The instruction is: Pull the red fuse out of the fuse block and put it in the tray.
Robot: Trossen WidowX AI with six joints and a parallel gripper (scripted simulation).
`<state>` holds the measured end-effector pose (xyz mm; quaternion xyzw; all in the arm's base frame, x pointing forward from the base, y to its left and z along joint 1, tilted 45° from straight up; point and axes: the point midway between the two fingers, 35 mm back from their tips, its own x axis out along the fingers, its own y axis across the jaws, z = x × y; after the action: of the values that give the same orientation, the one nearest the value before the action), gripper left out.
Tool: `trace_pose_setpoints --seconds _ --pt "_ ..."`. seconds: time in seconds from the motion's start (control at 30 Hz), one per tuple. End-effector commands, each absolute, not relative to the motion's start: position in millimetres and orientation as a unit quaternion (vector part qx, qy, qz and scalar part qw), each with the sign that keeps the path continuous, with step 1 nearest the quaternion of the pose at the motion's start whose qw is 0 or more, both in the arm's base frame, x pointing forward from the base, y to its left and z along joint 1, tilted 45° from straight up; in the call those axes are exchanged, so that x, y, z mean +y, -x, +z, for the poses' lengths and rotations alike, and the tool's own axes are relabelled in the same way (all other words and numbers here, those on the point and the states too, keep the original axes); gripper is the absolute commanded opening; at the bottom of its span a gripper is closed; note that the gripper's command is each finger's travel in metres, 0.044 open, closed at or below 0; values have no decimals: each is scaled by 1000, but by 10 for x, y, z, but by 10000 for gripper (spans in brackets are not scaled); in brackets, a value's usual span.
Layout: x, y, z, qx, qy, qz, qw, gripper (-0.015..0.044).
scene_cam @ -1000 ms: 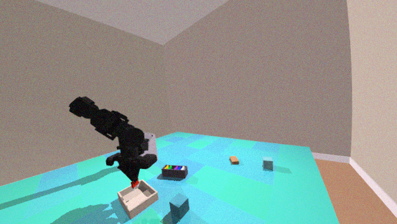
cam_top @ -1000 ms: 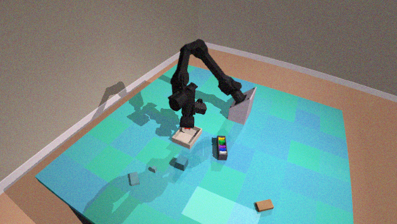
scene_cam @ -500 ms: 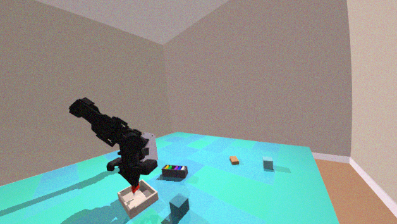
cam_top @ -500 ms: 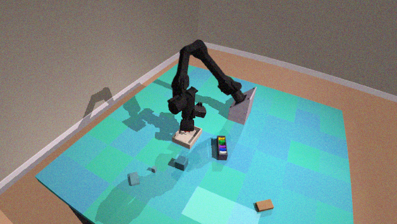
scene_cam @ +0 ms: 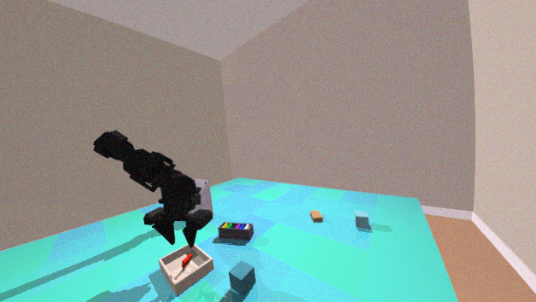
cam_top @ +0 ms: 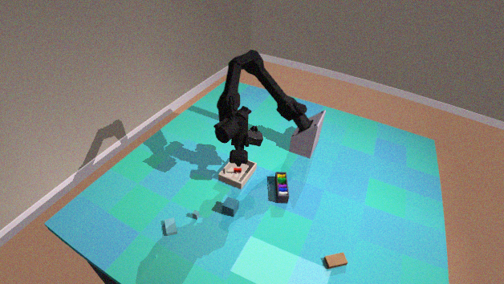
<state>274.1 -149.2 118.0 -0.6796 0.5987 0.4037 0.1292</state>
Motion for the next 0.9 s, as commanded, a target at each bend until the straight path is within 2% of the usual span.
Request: trace_pose_setpoints --seconds 0.0,0.87 --pt "-1334 -2773 1351 596 685 398 131 330" --pt "-1342 -2770 1325 595 685 401 130 330"
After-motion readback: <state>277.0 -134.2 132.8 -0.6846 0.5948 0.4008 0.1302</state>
